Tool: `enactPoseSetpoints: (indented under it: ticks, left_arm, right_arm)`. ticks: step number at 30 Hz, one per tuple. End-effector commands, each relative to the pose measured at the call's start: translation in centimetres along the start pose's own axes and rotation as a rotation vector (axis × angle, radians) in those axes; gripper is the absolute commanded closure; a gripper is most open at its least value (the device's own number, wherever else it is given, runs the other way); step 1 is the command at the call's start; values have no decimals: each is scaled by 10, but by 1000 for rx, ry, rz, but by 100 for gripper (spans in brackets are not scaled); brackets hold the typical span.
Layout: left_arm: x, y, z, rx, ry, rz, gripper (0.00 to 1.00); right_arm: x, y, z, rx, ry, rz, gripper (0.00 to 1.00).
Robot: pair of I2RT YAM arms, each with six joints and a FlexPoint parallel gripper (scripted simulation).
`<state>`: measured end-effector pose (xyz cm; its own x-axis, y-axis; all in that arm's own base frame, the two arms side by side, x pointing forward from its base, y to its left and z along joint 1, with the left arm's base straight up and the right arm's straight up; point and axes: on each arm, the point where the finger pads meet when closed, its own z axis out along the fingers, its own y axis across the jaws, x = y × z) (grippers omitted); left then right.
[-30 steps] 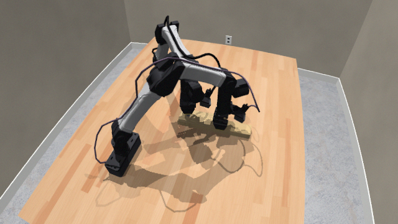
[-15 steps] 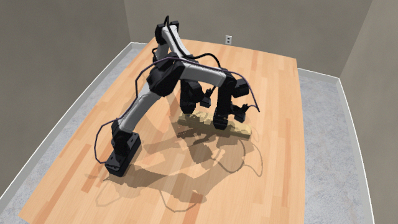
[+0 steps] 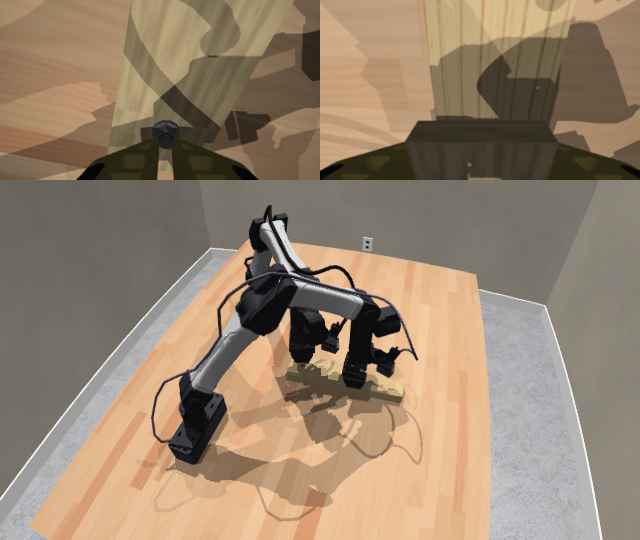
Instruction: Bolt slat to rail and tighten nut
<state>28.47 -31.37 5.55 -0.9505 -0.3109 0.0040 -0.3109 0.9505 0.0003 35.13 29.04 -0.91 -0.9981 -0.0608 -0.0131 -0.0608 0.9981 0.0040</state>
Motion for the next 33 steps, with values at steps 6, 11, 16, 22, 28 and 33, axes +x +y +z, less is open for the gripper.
enactPoseSetpoints:
  ticks: [6,11,16,22,28,33]
  left_arm:
    - [-2,-2,-5,13,-7,-2,89]
    - [-1,-1,-3,9,-5,-1,89]
    - [0,0,0,1,0,0,89]
    - [-1,-1,-4,12,-6,-1,89]
    - [-2,-2,-5,13,-7,-2,78]
    - [-2,-2,-5,13,-7,-2,45]
  right_arm:
    - [-3,1,-5,-10,-12,0,33]
    - [-3,1,-5,-10,-12,0,33]
    - [-3,1,-5,-10,-12,0,33]
    - [-3,1,-5,-10,-12,0,33]
    - [-3,1,-5,-10,-12,0,33]
    - [-3,1,-5,-10,-12,0,33]
